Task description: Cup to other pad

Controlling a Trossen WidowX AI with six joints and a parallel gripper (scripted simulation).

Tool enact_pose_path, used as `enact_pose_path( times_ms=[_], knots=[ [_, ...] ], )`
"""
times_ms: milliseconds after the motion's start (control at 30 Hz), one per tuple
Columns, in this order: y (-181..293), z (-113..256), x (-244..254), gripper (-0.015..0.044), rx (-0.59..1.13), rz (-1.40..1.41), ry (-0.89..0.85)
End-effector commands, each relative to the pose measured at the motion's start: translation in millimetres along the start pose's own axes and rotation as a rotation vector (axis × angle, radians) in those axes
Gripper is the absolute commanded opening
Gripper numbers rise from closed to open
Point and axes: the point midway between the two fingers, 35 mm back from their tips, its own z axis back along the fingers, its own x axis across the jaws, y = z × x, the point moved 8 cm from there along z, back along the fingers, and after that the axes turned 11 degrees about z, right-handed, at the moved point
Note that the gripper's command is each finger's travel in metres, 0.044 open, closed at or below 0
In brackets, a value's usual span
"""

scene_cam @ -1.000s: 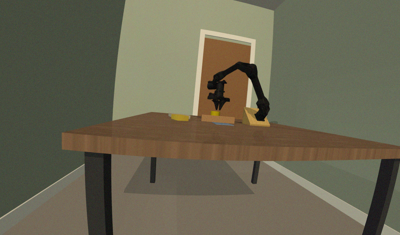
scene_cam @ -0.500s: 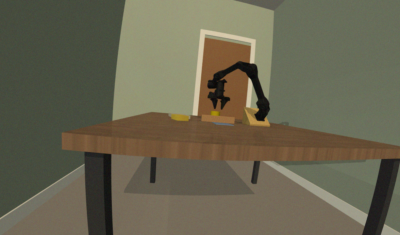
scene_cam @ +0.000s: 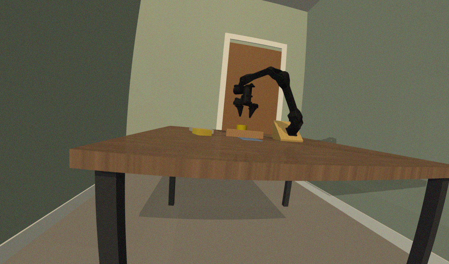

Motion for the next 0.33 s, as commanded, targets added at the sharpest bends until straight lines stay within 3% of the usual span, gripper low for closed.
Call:
enact_pose_path(
  times_ms=[0, 300],
  knots=[
    [0, 13, 0, 0.044, -0.003, 0.002, 0.004],
    [0, 24, 2, 0.044, -0.005, 0.001, 0.0]
  ],
)
